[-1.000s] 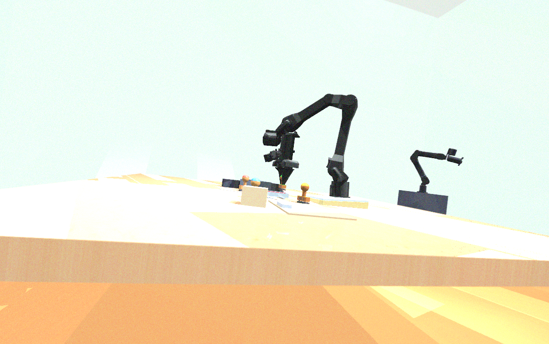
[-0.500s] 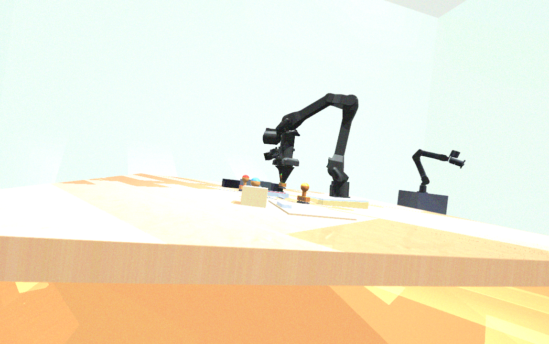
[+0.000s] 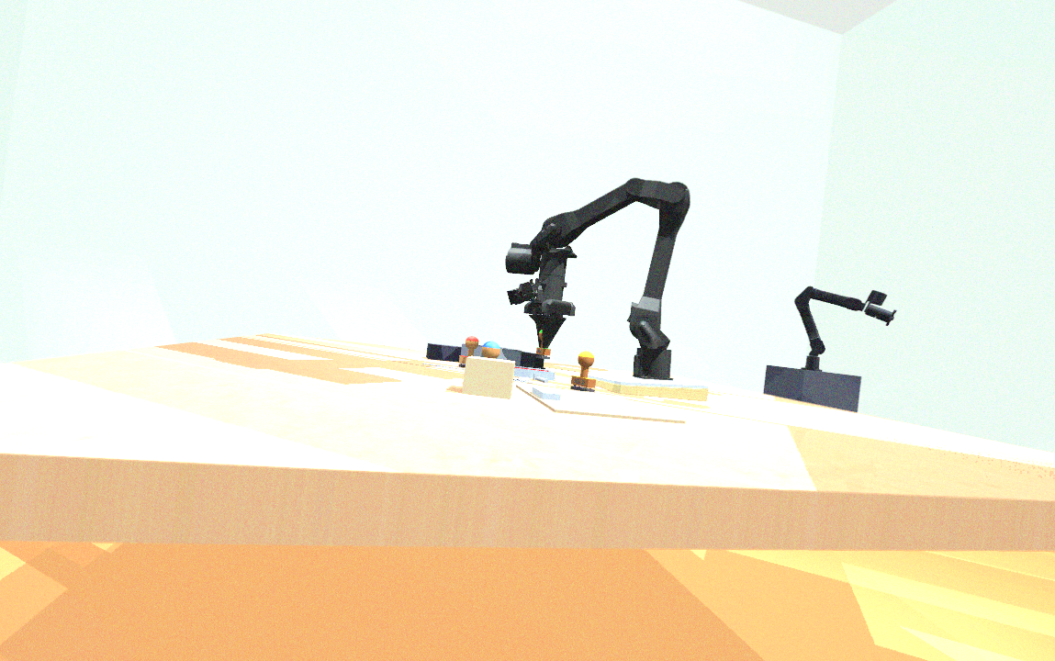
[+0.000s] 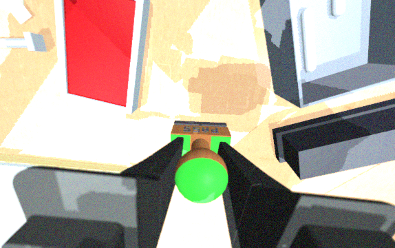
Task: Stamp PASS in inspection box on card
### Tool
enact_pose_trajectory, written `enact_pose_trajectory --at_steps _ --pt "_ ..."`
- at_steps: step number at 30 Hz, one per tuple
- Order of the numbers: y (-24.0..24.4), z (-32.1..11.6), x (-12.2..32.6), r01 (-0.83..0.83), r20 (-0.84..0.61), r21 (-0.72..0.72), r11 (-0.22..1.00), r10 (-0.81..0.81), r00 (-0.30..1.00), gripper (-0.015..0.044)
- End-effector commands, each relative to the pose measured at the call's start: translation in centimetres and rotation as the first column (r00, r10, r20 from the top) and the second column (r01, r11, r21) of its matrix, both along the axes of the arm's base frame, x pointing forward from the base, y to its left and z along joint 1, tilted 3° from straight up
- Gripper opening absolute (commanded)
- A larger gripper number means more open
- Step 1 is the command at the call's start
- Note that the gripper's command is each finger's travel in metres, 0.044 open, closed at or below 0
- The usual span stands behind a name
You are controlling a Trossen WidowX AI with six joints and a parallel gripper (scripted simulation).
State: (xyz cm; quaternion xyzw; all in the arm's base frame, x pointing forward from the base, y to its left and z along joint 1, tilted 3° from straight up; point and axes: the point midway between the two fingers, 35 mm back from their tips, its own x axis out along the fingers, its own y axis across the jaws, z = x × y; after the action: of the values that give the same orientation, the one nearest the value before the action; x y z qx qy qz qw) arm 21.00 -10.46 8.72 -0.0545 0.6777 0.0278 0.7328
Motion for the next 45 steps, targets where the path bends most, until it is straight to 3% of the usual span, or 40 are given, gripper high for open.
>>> enact_pose_trajectory --at_steps 1,45 --pt "0.0 0.3 0.0 -0.001 0.000 -0.003 1.000 0.001 1.000 0.0000" --pt "0.1 2.5 -0.3 -0.002 0.000 -0.003 1.000 0.002 1.000 0.0000"
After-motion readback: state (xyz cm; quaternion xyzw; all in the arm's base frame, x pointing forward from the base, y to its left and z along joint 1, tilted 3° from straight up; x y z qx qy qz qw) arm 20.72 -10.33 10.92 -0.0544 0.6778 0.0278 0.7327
